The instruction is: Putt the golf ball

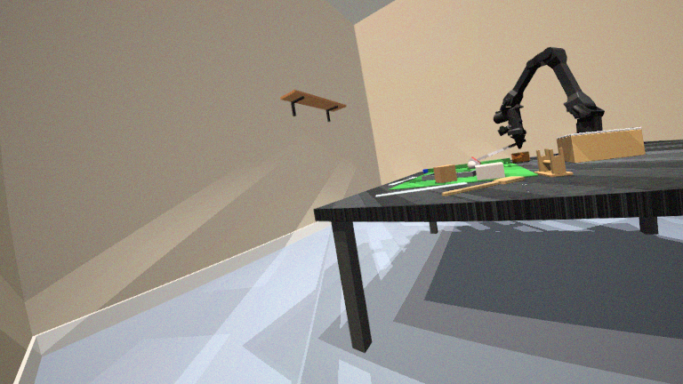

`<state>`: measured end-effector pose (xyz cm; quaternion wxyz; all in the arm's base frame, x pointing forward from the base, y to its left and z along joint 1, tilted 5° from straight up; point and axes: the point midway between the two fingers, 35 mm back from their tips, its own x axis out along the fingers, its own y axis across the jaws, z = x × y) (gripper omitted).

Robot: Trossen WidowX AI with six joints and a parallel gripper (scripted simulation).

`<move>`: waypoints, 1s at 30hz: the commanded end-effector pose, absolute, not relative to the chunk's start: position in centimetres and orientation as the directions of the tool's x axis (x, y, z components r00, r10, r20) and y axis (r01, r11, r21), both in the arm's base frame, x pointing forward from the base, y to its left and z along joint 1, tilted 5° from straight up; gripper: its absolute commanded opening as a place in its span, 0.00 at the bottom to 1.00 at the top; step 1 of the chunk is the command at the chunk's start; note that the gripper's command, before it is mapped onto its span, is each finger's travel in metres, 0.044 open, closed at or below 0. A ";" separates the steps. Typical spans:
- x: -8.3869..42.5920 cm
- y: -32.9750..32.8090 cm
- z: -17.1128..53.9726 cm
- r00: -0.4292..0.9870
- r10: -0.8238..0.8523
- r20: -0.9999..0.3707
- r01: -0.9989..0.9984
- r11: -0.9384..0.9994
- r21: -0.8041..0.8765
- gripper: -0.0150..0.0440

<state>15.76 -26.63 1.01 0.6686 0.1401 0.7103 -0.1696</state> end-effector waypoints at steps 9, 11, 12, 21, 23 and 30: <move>15.0 -28.2 1.0 -0.067 -0.036 -0.997 0.431 0.900 -0.061 0.25; 15.0 -28.2 1.0 -0.067 -0.036 -0.997 0.431 0.900 -0.061 0.25; 15.2 -28.0 1.0 -0.066 -0.035 -0.997 0.431 0.900 -0.061 0.25; 20.6 -17.7 0.4 -0.058 -0.030 -0.998 0.427 0.903 -0.052 0.25; 21.0 -16.1 0.3 -0.058 -0.029 -0.998 0.427 0.903 -0.051 0.25; 21.1 -15.9 0.8 -0.058 -0.029 -0.998 0.427 0.903 -0.051 0.25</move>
